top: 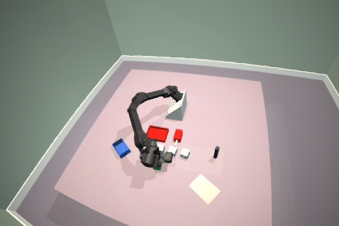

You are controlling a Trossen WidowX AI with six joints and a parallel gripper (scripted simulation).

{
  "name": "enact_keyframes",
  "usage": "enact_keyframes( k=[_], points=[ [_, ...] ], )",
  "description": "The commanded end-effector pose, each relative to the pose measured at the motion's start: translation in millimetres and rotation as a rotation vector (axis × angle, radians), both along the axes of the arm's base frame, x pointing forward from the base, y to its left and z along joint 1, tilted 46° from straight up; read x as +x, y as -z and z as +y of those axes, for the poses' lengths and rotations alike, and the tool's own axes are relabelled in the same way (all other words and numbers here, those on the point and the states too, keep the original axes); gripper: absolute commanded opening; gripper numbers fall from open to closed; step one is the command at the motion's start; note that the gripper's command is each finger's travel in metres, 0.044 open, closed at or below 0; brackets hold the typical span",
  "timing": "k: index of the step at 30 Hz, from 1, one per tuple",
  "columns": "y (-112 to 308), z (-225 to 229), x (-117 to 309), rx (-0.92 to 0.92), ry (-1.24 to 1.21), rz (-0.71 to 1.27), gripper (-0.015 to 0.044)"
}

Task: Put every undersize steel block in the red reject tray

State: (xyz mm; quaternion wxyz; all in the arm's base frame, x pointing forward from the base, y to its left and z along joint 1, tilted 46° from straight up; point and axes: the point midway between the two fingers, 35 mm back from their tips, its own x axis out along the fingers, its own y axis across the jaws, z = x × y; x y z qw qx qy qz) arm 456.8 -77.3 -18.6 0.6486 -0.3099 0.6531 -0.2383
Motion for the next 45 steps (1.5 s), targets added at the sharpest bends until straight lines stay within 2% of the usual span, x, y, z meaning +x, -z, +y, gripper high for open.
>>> enact_keyframes(
  k=[1, 45],
  points=[
    [-4, 1, 0, -0.002, -0.003, -0.009, 0.0],
    [-5, 0, -18, -0.002, -0.004, -0.009, 0.0]
  ],
)
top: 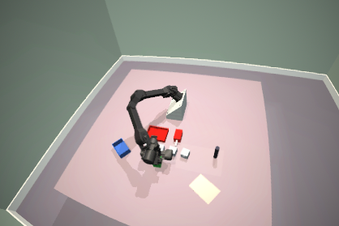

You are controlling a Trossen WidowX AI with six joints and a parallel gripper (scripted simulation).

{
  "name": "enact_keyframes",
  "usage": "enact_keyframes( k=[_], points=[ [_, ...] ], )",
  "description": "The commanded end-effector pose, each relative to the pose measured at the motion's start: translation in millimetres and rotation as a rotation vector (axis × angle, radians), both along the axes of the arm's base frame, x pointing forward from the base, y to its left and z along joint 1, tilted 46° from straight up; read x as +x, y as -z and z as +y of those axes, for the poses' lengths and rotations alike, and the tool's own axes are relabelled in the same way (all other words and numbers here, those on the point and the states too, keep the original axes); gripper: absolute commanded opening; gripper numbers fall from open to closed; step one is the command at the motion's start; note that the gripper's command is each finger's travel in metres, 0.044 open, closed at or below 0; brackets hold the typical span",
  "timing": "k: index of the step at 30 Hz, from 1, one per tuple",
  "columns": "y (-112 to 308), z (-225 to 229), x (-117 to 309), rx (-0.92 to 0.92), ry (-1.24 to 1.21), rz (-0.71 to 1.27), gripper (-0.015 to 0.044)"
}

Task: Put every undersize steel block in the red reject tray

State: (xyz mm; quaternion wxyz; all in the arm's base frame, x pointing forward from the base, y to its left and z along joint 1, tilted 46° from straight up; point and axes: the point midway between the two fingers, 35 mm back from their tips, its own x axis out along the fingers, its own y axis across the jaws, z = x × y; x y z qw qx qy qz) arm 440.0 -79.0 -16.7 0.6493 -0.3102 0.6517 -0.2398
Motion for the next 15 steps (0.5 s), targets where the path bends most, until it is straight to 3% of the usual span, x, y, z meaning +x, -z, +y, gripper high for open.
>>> enact_keyframes(
  k=[1, 15],
  points=[
    [-3.0, 1.5, -1.4, 0.0, -0.004, -0.005, 0.0],
    [-1.3, 0.8, 3.7, 0.0, -0.002, -0.005, 0.0]
  ],
)
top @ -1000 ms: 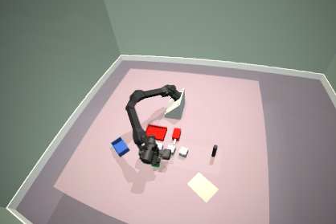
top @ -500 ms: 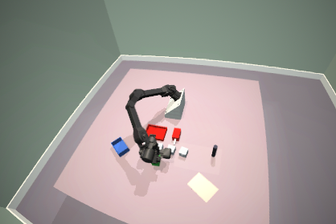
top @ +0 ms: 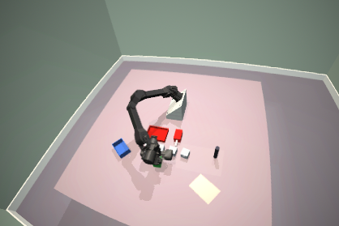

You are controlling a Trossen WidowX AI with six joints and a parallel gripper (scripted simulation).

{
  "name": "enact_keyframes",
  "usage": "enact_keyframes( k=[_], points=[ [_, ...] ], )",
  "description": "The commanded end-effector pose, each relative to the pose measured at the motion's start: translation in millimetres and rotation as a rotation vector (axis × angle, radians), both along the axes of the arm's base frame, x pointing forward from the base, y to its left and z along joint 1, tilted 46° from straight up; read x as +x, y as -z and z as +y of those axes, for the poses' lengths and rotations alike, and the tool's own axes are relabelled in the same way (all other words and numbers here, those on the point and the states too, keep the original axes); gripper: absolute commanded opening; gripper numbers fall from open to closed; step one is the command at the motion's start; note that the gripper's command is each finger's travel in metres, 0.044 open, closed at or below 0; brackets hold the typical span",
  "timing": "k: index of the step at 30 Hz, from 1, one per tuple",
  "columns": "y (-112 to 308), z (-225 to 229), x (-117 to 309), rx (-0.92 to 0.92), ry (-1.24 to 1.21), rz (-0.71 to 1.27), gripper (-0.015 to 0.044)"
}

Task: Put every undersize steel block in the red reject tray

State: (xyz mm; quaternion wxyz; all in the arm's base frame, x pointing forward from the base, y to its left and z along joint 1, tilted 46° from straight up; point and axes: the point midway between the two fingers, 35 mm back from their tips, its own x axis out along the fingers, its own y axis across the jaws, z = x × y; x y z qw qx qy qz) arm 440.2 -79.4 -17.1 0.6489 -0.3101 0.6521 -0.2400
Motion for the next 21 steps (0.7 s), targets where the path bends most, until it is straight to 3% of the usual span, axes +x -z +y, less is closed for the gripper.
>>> enact_keyframes(
  k=[1, 21],
  points=[
    [-1.9, 1.4, 4.2, 0.0, -0.003, -0.006, 0.0],
    [-2.2, 2.5, 13.1, 0.0, -0.005, -0.007, 0.0]
  ],
)
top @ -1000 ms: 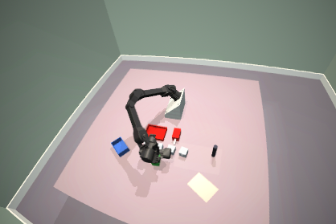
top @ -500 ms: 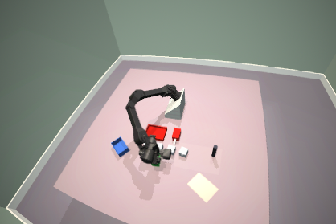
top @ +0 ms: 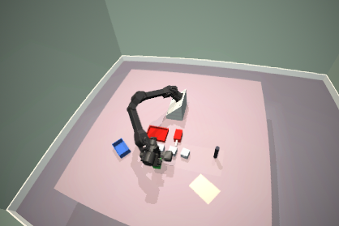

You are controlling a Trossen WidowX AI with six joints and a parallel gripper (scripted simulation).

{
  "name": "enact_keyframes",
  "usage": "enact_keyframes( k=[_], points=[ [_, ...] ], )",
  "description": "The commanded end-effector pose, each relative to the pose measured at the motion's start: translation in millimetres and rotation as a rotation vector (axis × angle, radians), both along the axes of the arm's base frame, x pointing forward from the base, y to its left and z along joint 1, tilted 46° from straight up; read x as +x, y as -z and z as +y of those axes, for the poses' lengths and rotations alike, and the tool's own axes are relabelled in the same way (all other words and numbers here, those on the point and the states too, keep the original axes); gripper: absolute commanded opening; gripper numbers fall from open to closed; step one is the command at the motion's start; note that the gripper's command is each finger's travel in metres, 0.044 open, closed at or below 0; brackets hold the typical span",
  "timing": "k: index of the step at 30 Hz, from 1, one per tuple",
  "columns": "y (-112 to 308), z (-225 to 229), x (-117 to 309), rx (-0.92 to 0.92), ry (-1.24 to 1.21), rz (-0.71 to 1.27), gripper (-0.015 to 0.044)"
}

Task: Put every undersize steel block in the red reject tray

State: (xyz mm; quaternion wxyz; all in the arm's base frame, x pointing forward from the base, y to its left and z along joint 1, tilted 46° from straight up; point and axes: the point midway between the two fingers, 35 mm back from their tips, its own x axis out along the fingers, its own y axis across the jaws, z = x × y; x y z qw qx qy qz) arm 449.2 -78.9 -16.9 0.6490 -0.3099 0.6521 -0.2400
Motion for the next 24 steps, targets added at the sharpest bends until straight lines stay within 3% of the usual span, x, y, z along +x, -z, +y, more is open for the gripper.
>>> enact_keyframes(
  k=[1, 24],
  points=[
    [-1.9, 2.0, 4.8, 0.0, -0.006, -0.007, 0.0],
    [-0.3, 2.9, 12.9, 0.0, -0.006, -0.007, 0.0]
  ],
)
